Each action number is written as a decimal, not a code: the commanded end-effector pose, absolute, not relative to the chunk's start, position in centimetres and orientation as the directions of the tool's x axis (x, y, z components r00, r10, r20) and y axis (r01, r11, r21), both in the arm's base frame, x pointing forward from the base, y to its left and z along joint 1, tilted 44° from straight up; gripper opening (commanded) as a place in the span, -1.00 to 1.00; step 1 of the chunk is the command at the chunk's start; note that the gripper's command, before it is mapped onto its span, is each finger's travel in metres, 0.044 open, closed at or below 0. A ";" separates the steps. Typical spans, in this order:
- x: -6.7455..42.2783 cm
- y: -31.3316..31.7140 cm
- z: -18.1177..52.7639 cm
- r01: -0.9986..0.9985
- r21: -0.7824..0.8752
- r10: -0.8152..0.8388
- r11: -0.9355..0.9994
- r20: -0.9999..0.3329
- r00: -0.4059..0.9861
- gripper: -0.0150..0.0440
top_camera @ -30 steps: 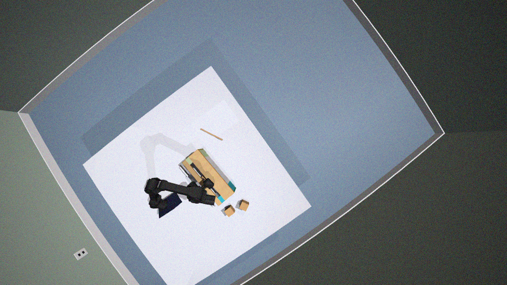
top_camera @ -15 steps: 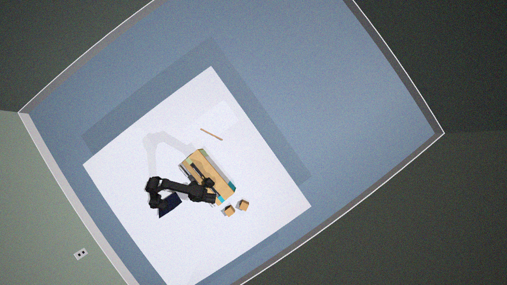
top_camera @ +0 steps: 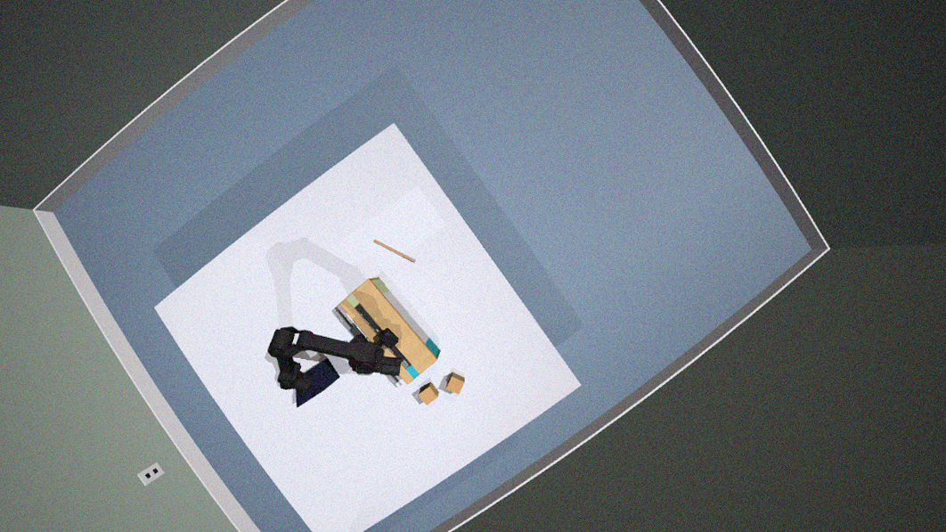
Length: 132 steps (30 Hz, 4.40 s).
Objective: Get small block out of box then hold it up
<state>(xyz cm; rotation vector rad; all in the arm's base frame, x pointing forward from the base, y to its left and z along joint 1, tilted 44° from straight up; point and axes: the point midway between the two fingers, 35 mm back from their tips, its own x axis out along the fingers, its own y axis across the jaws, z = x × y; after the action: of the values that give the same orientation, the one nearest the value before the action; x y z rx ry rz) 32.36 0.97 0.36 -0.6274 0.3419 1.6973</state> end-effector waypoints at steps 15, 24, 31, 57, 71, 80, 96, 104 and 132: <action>31.6 3.2 2.5 -0.969 -0.110 0.810 -0.223 -0.573 -0.121 0.86; 31.3 4.2 3.5 -0.969 -0.110 0.811 -0.223 -0.573 -0.121 0.86; 31.0 5.0 4.2 -0.969 -0.110 0.811 -0.222 -0.572 -0.121 0.86; 30.0 8.0 7.2 -0.969 -0.110 0.812 -0.222 -0.571 -0.122 0.86; 29.5 9.7 8.9 -0.969 -0.110 0.813 -0.222 -0.570 -0.122 0.86; 29.3 10.1 9.5 -0.969 -0.110 0.812 -0.222 -0.570 -0.122 0.86; 29.9 5.9 13.7 -0.992 -0.015 0.810 -0.125 -0.579 -0.094 0.60; 29.2 5.8 14.2 -0.805 0.489 0.799 0.337 -0.601 -0.031 0.47; 27.2 5.6 15.1 0.715 0.596 0.764 0.365 -0.631 0.136 0.47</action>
<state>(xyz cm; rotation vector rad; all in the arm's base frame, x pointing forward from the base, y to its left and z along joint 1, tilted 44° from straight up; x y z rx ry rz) 28.68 5.50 14.74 0.7876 1.4323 0.6107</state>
